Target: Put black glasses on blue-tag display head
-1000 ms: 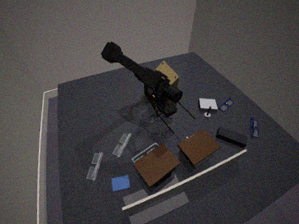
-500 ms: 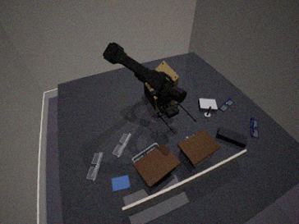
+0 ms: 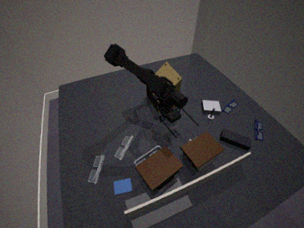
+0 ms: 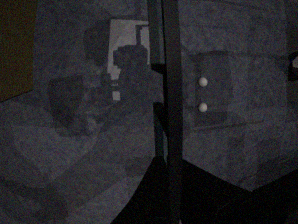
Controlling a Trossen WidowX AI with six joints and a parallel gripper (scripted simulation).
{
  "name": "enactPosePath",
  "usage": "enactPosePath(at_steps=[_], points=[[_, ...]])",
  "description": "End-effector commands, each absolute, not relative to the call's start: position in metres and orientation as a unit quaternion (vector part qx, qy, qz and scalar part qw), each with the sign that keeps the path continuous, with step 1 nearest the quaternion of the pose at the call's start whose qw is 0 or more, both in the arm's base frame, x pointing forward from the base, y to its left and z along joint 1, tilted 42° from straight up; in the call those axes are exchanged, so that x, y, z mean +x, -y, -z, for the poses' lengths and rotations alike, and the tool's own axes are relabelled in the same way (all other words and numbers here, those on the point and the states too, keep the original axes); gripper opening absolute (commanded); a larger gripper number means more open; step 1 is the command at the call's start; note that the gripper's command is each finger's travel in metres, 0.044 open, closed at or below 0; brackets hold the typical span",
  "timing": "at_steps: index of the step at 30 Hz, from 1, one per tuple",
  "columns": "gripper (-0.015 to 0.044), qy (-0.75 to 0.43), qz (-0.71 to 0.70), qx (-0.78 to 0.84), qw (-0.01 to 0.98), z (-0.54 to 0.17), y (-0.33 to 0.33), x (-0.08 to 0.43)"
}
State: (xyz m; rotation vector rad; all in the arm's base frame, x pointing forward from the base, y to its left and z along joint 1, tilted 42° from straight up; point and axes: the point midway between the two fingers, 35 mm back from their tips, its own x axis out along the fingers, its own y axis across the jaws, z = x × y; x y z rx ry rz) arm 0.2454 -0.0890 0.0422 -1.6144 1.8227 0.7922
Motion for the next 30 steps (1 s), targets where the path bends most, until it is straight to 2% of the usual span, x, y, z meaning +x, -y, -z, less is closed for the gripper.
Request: enactPosePath(at_steps=[1,30], points=[[0.0000,-0.682,-0.302,-0.603,0.282,-0.037,0.091,0.243],[0.0000,-0.684,-0.298,-0.605,0.278,-0.020,0.103,0.241]])
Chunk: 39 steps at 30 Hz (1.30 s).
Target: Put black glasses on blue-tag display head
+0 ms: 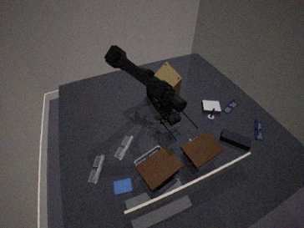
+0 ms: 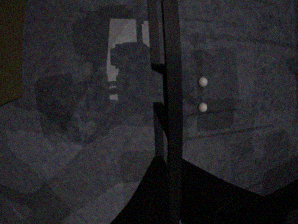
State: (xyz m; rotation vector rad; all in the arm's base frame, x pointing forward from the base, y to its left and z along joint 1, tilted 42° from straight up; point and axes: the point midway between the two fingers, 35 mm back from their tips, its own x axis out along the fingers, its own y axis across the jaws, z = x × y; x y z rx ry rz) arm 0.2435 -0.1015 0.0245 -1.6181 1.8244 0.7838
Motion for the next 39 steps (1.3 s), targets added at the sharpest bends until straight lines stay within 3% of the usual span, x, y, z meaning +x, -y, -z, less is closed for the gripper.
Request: enactPosePath(at_steps=[1,39], points=[[0.0000,-0.684,-0.298,-0.605,0.278,-0.019,0.103,0.241],[0.0000,-0.684,-0.298,-0.605,0.278,-0.011,0.108,0.263]])
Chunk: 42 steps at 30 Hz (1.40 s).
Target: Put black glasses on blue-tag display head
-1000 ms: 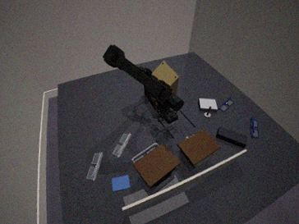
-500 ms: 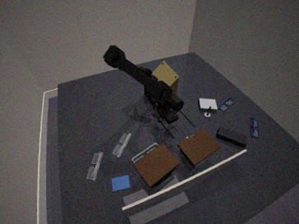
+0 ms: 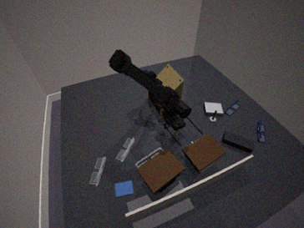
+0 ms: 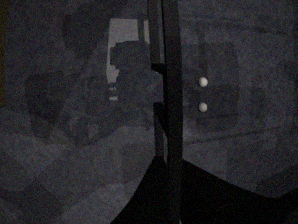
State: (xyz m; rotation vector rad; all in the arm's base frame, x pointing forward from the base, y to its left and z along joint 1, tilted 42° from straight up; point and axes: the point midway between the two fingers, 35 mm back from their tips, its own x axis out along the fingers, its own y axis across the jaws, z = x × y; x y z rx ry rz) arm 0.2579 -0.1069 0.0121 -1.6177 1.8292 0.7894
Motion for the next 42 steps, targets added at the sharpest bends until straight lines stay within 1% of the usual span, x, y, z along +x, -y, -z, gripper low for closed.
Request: enactPosePath(at_steps=[1,42], points=[[0.0000,-0.684,-0.298,-0.605,0.278,-0.010,0.108,0.264],[0.0000,-0.683,-0.296,-0.606,0.280,-0.008,0.113,0.323]])
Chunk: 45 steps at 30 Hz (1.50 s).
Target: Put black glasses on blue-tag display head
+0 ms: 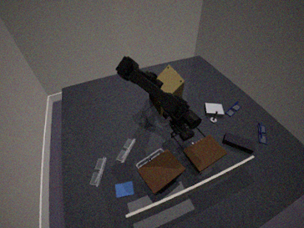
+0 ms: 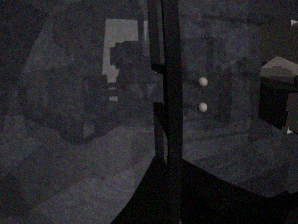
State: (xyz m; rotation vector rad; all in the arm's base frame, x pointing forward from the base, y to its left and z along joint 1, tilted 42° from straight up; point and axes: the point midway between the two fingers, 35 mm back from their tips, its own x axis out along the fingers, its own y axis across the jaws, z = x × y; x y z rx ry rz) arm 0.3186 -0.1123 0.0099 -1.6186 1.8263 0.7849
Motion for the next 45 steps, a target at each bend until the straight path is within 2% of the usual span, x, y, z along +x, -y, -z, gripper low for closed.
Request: enactPosePath(at_steps=[1,45], points=[[0.0000,-0.683,-0.296,-0.606,0.280,-0.007,0.113,0.325],[0.0000,-0.683,-0.295,-0.607,0.281,-0.005,0.119,0.387]])
